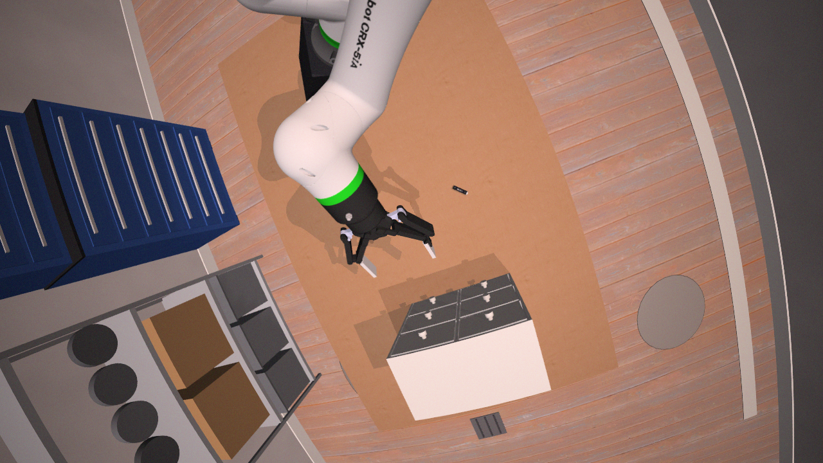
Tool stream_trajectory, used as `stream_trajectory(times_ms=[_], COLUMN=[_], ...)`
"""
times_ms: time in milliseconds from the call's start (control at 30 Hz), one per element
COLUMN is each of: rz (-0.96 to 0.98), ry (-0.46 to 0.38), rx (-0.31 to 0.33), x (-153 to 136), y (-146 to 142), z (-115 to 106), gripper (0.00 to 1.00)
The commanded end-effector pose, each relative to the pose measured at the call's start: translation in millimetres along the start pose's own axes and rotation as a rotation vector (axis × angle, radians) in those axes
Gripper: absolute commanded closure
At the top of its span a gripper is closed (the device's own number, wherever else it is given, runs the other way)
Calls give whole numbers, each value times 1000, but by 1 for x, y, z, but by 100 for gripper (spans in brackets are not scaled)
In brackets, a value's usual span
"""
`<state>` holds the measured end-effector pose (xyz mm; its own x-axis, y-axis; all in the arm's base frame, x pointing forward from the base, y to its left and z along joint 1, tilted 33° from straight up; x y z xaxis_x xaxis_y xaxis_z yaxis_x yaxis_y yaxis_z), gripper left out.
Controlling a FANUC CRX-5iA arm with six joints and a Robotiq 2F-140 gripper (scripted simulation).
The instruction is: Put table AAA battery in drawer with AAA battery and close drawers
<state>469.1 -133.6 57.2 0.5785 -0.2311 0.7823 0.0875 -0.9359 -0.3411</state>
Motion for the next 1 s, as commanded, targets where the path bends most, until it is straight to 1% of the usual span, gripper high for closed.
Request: stream_trajectory(times_ms=[0,200,333,400,533,667,967], rz=[-1,-1,-1,-1,-1,-1,-2], ry=[136,269,331,331,371,393,402], rx=[-35,-71,-87,-87,-99,-105,-107], x=[-10,-19,-23,-23,-26,-27,-28], y=[-4,-6,-7,-7,-8,-8,-8], z=[15,32,41,41,47,51,52], gripper=[0,0,0,0,0,0,0])
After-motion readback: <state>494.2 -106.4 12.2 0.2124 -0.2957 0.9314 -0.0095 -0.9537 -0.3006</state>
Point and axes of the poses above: the point where the finger pads meet when closed, its own z axis out along the fingers, its own y axis across the jaws, x = y × z, the point moved 7 cm from there along -z, back along the fingers, and after that the axes turned 15 degrees about -z, right-handed, at the moved point
